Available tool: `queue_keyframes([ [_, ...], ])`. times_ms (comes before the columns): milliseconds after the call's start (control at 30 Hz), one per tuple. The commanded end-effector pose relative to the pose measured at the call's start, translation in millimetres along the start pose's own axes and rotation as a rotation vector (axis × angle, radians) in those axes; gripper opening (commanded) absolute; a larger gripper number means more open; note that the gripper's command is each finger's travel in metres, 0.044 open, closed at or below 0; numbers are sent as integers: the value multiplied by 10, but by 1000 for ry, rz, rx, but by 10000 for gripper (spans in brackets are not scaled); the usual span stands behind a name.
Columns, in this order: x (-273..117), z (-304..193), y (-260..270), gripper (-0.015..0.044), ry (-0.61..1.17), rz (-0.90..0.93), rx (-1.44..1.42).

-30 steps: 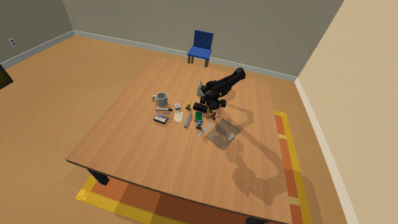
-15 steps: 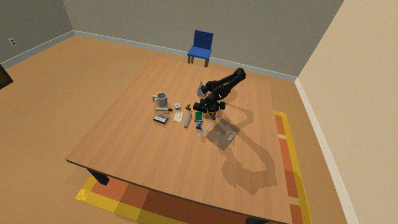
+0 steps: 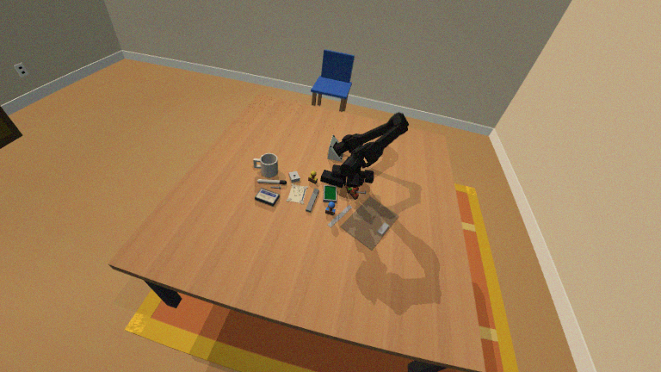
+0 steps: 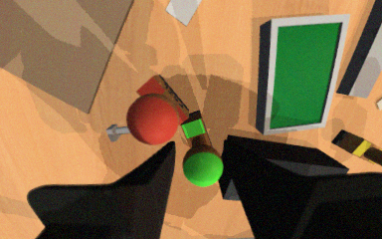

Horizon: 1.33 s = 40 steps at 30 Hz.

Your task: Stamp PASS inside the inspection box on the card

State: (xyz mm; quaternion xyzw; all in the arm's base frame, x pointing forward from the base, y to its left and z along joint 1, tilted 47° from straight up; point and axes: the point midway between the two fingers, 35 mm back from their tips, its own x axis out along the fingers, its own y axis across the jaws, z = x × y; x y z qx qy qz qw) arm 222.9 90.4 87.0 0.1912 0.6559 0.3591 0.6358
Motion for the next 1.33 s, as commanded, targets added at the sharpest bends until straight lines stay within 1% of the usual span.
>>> queue_keyframes([
  [0, -2, -1, 0, 250, 1, 0, -1],
  [67, -28, 4, -2, 250, -2, -2, 0],
  [100, -108, 19, -7, 250, -10, -7, 2],
  [267, -927, 7, -3, 250, -87, -55, 28],
  [333, -1136, -40, 18, 250, -104, -66, 35],
  [1300, -1157, -39, 21, 250, -110, -64, 41],
])
